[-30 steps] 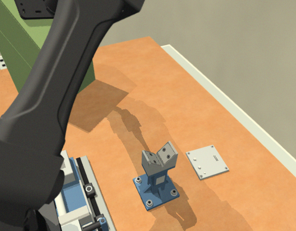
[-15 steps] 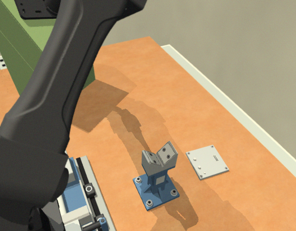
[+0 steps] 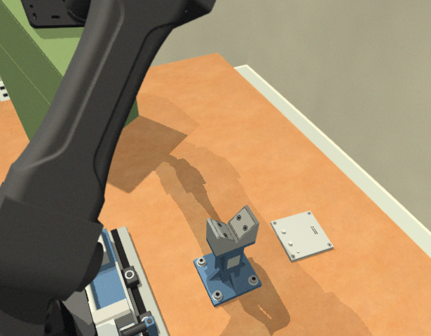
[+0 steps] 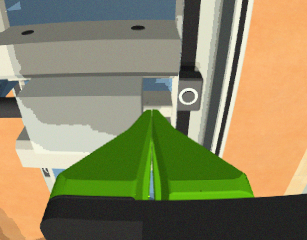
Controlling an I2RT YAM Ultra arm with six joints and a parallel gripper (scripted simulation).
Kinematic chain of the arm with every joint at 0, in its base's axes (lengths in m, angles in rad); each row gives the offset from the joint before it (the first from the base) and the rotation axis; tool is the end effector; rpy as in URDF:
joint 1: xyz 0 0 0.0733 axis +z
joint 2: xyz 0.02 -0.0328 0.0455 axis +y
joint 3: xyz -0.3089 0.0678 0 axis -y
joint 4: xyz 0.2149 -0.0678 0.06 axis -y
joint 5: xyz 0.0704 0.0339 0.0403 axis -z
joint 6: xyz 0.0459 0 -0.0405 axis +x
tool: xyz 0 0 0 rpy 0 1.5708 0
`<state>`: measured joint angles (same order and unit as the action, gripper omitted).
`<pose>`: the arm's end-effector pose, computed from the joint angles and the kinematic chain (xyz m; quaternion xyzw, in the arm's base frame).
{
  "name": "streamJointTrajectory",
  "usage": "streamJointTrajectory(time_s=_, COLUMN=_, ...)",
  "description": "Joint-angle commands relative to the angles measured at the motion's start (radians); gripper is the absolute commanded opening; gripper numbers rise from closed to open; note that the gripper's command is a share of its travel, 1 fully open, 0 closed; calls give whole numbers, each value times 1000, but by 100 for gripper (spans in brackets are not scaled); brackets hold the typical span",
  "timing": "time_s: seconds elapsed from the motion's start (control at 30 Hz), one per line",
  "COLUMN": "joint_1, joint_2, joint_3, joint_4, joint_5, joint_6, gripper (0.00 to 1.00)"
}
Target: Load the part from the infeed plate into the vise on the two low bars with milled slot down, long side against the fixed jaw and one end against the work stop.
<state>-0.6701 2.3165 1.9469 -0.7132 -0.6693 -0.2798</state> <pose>0.4113 -0.2882 0.2300 0.0999 0.9145 0.1791 0.3487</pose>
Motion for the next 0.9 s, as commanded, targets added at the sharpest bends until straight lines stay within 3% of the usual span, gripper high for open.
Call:
streamJointTrajectory(time_s=0.0, joint_1=-5, joint_2=-31, joint_3=-15, joint_4=5, joint_5=-1, joint_6=9, gripper=0)
streamJointTrajectory(time_s=0.87, joint_1=1, joint_2=-42, joint_3=-18, joint_4=10, joint_5=-4, joint_6=14, gripper=0)
